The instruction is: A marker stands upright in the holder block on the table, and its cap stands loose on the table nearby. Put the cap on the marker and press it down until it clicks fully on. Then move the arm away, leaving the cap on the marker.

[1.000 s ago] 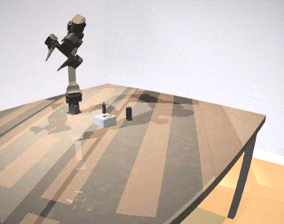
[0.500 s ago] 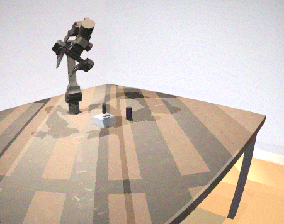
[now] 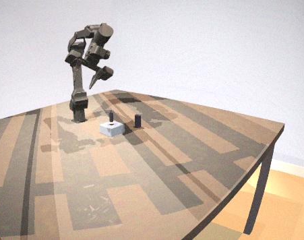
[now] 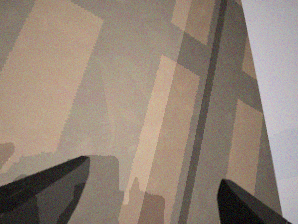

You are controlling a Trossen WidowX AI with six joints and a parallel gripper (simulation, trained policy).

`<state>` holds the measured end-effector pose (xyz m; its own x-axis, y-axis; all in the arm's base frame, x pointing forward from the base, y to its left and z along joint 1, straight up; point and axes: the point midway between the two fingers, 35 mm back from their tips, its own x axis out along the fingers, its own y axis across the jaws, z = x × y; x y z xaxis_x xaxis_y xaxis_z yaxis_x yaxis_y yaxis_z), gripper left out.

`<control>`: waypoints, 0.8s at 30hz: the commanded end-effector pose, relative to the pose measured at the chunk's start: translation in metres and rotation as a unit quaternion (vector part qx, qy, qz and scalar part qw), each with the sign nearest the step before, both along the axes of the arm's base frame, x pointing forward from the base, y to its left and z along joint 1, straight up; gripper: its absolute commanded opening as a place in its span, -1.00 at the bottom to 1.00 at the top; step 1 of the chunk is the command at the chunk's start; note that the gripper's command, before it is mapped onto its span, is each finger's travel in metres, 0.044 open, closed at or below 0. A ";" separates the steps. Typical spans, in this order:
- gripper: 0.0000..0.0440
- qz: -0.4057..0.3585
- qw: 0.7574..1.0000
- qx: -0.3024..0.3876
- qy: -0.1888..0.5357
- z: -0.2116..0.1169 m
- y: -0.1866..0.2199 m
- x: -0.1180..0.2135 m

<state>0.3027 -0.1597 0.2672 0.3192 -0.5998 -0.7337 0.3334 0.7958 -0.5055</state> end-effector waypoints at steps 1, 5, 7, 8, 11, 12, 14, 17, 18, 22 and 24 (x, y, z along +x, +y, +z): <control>0.40 0.006 1.000 0.018 -0.002 -0.006 0.010 0.008; 0.40 0.010 0.999 0.036 0.001 -0.013 0.020 0.015; 0.40 0.013 0.999 0.044 0.002 -0.017 0.026 0.019; 0.40 0.014 0.999 0.049 0.003 -0.019 0.028 0.020; 0.40 0.016 0.998 0.062 0.006 -0.024 0.037 0.025; 0.40 0.017 0.998 0.066 0.007 -0.026 0.039 0.026; 0.40 0.019 0.997 0.074 0.009 -0.029 0.045 0.029; 0.40 0.021 0.996 0.087 0.013 -0.034 0.054 0.032; 0.40 0.022 0.995 0.091 0.014 -0.036 0.056 0.034; 0.41 0.024 0.994 0.108 0.019 -0.043 0.068 0.038; 0.41 0.025 0.993 0.116 0.022 -0.046 0.074 0.040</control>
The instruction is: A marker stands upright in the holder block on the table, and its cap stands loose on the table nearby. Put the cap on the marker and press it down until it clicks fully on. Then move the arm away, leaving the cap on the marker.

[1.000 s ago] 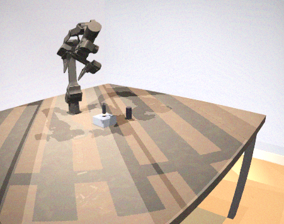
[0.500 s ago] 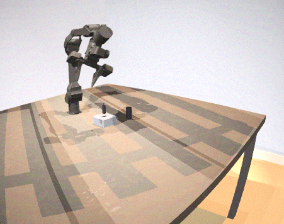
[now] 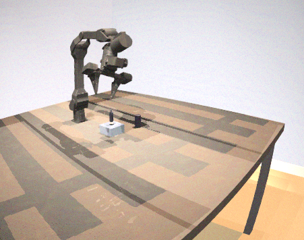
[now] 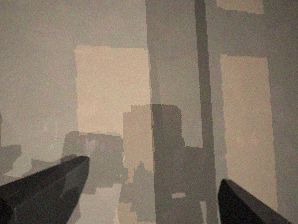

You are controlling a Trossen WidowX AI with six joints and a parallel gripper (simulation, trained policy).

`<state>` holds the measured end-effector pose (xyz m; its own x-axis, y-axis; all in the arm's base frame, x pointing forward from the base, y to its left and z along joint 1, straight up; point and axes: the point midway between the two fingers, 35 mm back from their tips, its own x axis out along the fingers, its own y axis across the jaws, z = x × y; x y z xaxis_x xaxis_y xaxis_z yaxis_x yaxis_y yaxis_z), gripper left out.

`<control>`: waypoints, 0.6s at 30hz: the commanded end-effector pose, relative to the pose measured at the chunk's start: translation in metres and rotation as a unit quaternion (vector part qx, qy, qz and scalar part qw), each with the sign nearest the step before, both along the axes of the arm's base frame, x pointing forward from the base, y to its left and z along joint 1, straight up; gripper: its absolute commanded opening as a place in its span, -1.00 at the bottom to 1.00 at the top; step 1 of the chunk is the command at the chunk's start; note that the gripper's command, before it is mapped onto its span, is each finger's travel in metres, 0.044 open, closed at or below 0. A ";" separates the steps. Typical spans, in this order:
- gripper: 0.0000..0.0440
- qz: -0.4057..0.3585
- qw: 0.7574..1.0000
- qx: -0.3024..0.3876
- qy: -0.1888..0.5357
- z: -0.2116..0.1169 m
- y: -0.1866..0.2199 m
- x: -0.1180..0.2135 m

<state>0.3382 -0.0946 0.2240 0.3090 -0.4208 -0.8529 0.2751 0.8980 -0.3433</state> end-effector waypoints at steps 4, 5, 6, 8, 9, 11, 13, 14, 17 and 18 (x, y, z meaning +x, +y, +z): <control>0.42 0.003 1.000 0.030 0.008 -0.009 0.020 0.007; 0.42 0.003 0.999 0.034 0.009 -0.011 0.023 0.008; 0.42 0.004 0.999 0.038 0.011 -0.012 0.026 0.008; 0.42 0.004 0.999 0.045 0.015 -0.015 0.031 0.010; 0.42 0.005 0.999 0.049 0.017 -0.016 0.034 0.010; 0.43 0.005 0.998 0.057 0.021 -0.019 0.040 0.011; 0.43 0.006 0.998 0.065 0.025 -0.022 0.046 0.012; 0.43 0.006 0.997 0.068 0.027 -0.023 0.049 0.012; 0.43 0.007 0.996 0.080 0.033 -0.027 0.058 0.013; 0.44 0.007 0.996 0.083 0.035 -0.029 0.061 0.013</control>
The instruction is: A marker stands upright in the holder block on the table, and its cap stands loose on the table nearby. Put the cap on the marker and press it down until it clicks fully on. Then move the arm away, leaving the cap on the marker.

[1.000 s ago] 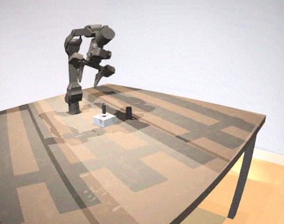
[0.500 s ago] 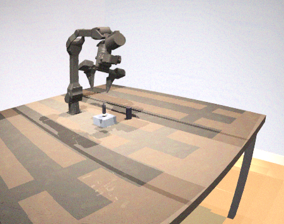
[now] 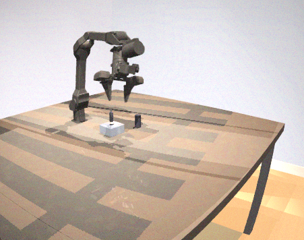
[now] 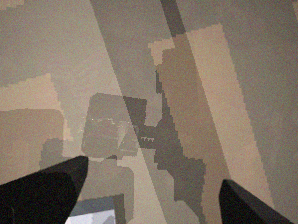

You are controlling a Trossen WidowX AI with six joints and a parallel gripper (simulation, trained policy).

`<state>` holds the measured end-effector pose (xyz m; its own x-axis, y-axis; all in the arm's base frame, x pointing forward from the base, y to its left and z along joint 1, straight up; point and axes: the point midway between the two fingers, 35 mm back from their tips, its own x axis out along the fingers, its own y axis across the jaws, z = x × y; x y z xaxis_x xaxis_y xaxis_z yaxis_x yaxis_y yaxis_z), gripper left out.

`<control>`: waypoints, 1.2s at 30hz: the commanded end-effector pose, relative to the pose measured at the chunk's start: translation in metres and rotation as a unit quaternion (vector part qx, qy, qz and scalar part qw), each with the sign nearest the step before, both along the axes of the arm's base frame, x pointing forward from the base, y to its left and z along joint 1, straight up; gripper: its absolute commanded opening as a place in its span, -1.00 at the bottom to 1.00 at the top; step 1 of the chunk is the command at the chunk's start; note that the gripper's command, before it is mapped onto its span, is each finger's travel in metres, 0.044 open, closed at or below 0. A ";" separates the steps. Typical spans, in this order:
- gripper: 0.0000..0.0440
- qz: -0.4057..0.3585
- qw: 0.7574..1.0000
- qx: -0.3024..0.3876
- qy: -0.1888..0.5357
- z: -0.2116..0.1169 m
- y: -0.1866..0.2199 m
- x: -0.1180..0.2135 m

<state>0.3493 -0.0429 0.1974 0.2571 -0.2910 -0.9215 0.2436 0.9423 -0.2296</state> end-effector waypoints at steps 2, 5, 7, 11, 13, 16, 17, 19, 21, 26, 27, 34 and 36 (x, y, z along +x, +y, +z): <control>0.44 0.001 1.000 0.020 0.008 -0.005 0.015 0.003; 0.44 0.002 0.999 0.031 0.015 -0.009 0.024 0.003; 0.44 0.003 0.999 0.038 0.020 -0.011 0.029 0.003; 0.45 0.005 0.998 0.052 0.030 -0.016 0.041 0.002; 0.45 0.006 0.998 0.058 0.035 -0.019 0.047 0.002; 0.45 0.008 0.997 0.068 0.044 -0.022 0.056 0.001; 0.45 0.009 0.996 0.072 0.047 -0.023 0.059 0.001; 0.45 0.010 0.996 0.078 0.052 -0.026 0.065 0.000; 0.45 0.012 0.995 0.084 0.058 -0.028 0.071 -0.001; 0.46 0.017 0.992 0.100 0.074 -0.034 0.086 -0.004; 0.46 0.018 0.992 0.103 0.077 -0.035 0.089 -0.005; 0.46 0.027 0.987 0.122 0.101 -0.042 0.109 -0.011; 0.46 0.029 0.986 0.126 0.108 -0.045 0.115 -0.014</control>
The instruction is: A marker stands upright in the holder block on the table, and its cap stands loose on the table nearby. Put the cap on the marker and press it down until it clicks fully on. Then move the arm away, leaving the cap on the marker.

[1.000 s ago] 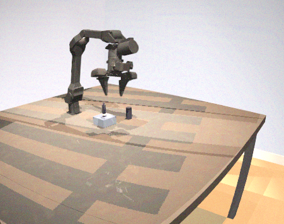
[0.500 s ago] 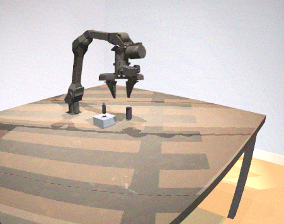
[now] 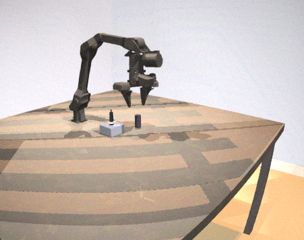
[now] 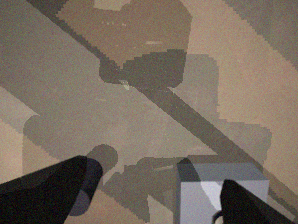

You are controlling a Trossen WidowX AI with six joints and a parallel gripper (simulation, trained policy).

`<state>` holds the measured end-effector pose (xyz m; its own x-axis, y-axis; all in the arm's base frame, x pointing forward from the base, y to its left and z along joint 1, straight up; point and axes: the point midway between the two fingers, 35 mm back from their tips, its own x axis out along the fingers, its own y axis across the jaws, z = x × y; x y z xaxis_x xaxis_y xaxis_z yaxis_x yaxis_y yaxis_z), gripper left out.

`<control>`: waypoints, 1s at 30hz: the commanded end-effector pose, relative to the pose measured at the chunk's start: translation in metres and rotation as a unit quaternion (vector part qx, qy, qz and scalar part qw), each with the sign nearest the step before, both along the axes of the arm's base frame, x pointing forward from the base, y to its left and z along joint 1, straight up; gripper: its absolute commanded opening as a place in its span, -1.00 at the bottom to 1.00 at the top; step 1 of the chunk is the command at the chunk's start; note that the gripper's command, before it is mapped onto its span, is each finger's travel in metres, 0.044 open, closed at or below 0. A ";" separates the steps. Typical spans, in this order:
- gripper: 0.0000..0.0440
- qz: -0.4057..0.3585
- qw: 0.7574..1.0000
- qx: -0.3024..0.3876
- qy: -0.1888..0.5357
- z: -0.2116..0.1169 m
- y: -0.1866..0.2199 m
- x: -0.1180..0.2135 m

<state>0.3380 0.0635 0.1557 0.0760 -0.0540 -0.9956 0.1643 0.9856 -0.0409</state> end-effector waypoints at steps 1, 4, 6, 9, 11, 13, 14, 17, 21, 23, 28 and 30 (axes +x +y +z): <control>0.46 0.005 1.000 0.011 0.014 -0.004 0.011 -0.003; 0.45 0.010 0.999 0.018 0.025 -0.008 0.019 -0.007; 0.45 0.014 0.999 0.021 0.032 -0.010 0.024 -0.010; 0.45 0.020 0.998 0.025 0.044 -0.014 0.030 -0.014; 0.44 0.025 0.998 0.027 0.052 -0.016 0.034 -0.017; 0.44 0.029 0.997 0.028 0.060 -0.019 0.037 -0.020; 0.44 0.032 0.997 0.028 0.064 -0.020 0.039 -0.021; 0.43 0.039 0.996 0.028 0.076 -0.024 0.043 -0.026; 0.42 0.050 0.994 0.027 0.092 -0.031 0.047 -0.033; 0.42 0.056 0.993 0.025 0.099 -0.034 0.049 -0.036; 0.39 0.072 0.991 0.022 0.113 -0.043 0.053 -0.042; 0.38 0.078 0.990 0.021 0.117 -0.047 0.055 -0.043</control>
<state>0.2997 0.1163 0.1173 -0.1275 -0.0128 -0.9918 0.0215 0.9996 -0.0156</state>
